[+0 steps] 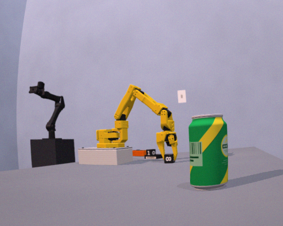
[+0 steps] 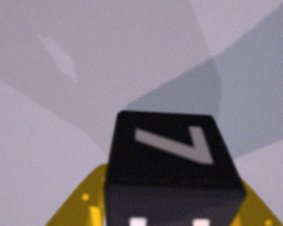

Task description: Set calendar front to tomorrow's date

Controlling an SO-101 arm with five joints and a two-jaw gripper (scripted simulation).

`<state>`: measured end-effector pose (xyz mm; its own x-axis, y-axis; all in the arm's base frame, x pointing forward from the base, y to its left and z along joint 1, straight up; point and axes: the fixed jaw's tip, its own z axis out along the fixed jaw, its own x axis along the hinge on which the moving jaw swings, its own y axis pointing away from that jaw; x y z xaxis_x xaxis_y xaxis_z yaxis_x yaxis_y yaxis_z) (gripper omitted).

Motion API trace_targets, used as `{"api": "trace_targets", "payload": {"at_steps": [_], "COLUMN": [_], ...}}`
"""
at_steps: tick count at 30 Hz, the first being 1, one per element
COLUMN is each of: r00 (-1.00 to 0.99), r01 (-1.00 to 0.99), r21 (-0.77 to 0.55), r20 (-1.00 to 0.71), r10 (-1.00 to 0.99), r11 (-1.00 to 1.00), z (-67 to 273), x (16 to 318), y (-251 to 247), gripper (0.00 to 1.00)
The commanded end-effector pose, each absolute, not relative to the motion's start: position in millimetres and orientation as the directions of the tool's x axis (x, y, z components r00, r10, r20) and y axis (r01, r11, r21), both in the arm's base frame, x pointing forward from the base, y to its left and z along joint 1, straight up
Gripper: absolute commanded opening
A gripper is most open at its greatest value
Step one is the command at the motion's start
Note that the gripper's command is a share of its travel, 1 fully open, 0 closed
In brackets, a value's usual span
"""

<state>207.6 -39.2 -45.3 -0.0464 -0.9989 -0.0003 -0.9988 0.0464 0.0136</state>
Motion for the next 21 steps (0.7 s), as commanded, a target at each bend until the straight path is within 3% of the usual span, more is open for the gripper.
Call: {"api": "trace_targets", "payload": {"at_steps": [1, 21], "r00": [-0.046, -0.046], "r01": [-0.999, -0.999], "r21": [0.012, 0.012], "r20": [-0.002, -0.002], "r10": [-0.999, -0.999], "r11": [0.046, 0.046], "z": [-38, 2], "x": [209, 208], "y": [-40, -40], "gripper": [0.00, 0.00]}}
